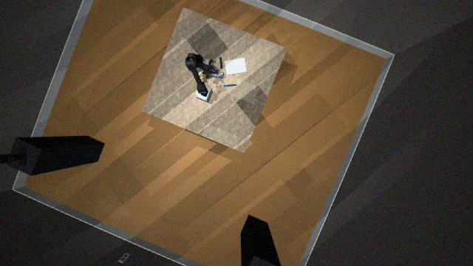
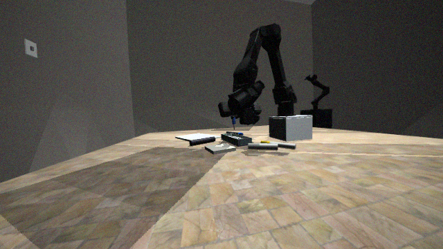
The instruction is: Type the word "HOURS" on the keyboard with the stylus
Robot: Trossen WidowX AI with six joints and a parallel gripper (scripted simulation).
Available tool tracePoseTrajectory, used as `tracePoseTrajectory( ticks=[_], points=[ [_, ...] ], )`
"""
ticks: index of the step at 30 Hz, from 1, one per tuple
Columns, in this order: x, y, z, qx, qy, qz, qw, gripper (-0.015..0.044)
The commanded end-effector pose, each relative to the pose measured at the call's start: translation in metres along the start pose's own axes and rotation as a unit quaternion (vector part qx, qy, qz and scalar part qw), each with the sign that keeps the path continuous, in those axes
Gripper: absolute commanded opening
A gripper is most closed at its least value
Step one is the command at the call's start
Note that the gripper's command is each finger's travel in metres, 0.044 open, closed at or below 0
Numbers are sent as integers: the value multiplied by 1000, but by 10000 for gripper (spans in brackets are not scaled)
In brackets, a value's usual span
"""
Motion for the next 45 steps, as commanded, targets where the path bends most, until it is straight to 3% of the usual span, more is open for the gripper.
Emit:
tracePoseTrajectory(
  ticks=[1,11,29,32,45],
  points=[
    [-9,-4,7,-3,2,-5,1000,0],
    [-33,-13,27,-4,5,-7,1000,0],
    [-32,-30,18,-4,5,-7,1000,0],
    [-32,-31,18,-4,5,-7,1000,79],
    [-33,-36,16,-4,5,-7,1000,81]
  ],
)
Point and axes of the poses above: the point midway between the two fingers, 35 mm back from their tips, its own z axis back along the fingers, its own x axis across the jaws, y = z × x, the point moved 2 cm from there along z, back along the fingers, and after that the axes turned 4 degrees about -z, right-handed, at the moved point
